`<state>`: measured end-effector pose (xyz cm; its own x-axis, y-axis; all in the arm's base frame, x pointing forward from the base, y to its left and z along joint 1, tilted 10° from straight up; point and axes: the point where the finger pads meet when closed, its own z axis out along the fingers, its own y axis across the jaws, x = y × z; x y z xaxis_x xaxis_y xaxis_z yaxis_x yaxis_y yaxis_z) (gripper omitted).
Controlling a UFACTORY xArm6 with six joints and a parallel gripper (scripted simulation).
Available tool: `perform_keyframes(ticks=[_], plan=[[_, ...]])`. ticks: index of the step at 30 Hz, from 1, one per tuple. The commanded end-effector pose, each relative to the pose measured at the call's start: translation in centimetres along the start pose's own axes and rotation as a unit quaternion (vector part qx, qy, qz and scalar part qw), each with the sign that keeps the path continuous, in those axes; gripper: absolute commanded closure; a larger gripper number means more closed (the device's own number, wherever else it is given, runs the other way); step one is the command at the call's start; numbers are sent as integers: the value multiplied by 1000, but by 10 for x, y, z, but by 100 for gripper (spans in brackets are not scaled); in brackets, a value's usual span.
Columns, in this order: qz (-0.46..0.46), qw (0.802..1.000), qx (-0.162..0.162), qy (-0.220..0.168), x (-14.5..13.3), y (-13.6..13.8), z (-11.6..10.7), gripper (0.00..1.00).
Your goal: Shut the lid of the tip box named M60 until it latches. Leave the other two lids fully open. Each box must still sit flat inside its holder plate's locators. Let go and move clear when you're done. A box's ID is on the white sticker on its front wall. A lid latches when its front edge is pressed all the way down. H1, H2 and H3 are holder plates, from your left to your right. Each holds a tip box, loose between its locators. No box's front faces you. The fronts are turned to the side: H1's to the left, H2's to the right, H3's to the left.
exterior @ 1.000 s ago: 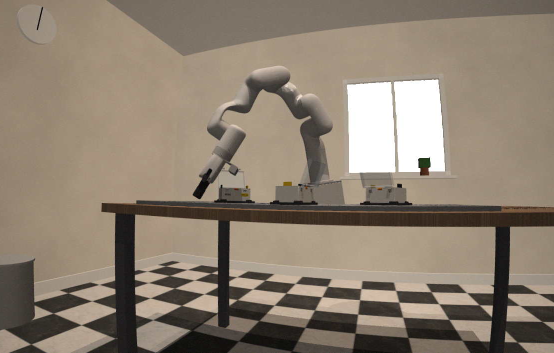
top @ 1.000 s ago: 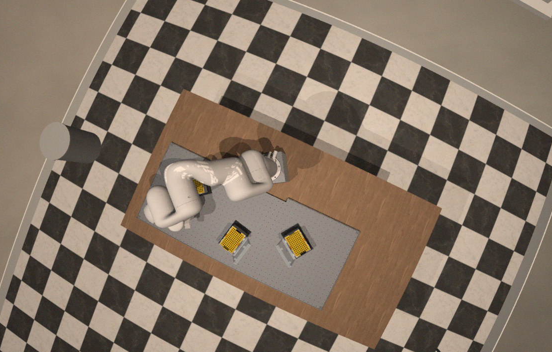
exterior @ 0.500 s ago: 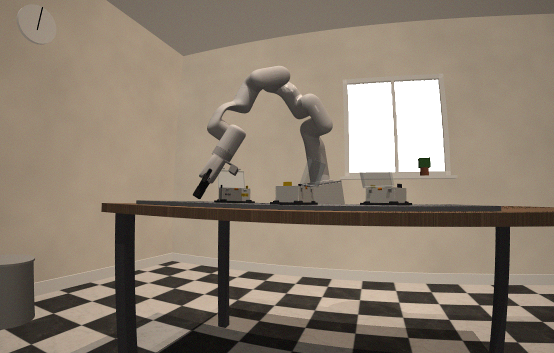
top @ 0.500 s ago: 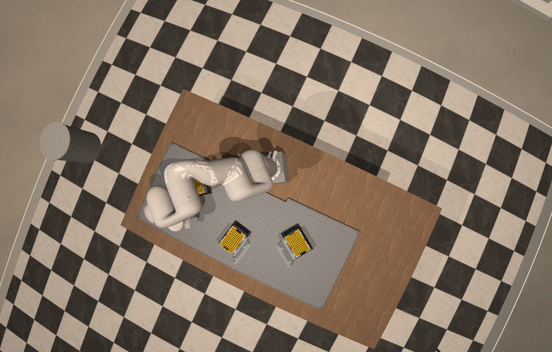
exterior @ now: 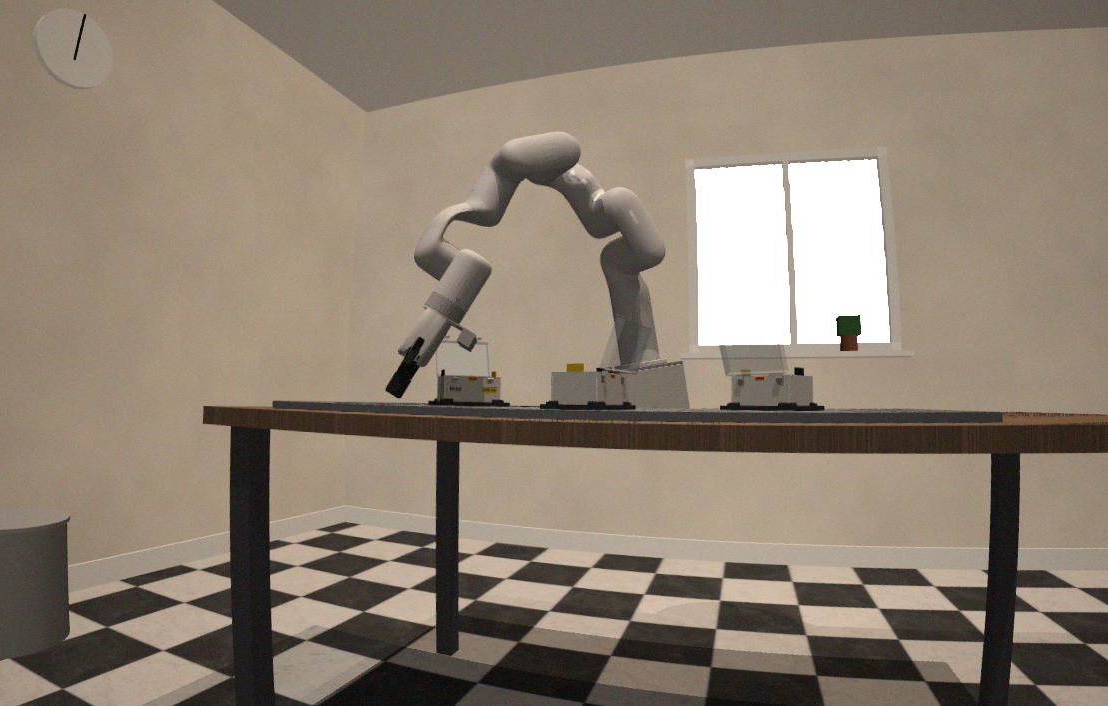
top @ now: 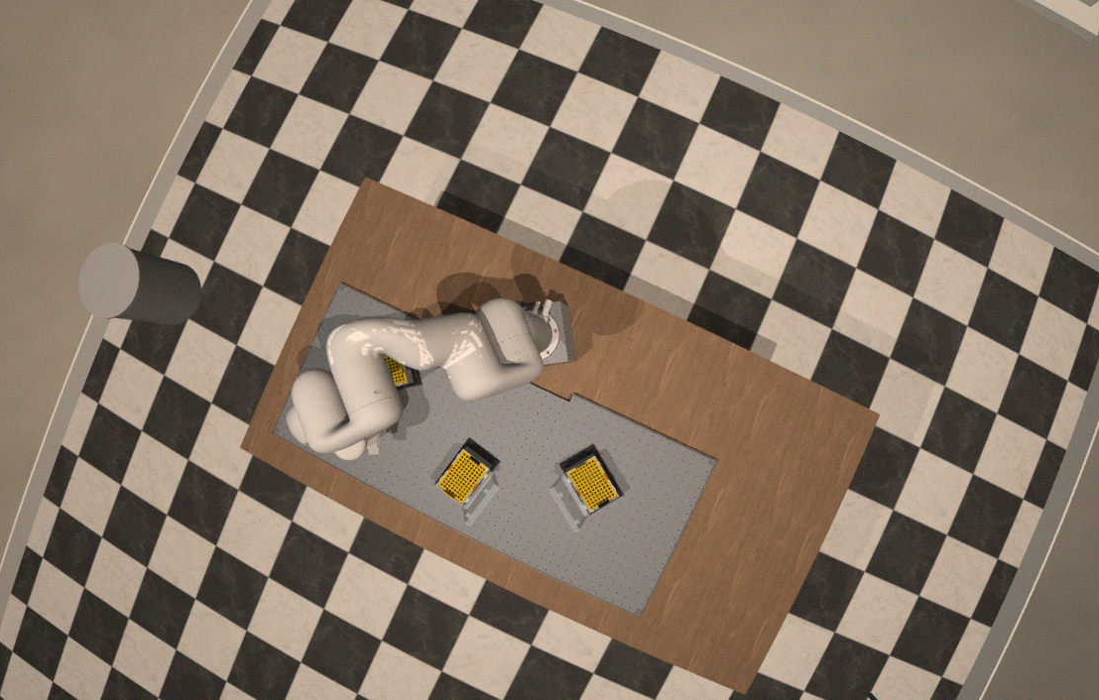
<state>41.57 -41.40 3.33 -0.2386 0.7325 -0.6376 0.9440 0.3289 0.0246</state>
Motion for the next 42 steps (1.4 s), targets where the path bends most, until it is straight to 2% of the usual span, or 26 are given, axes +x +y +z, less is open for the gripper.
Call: perform_keyframes(ticks=[1,7,17,19,34,36,42], plan=[[0,1000,-1,-2,-2,1,-1,100],[0,1000,-1,-2,-2,1,-1,100],[0,1000,-1,-2,-27,1,-44,100],[0,1000,-1,-2,-27,1,-44,100],[1,1000,-1,-2,-64,1,-109,100],[1,1000,-1,-2,-64,1,-109,100],[1,1000,-1,-2,-79,1,-135,100]])
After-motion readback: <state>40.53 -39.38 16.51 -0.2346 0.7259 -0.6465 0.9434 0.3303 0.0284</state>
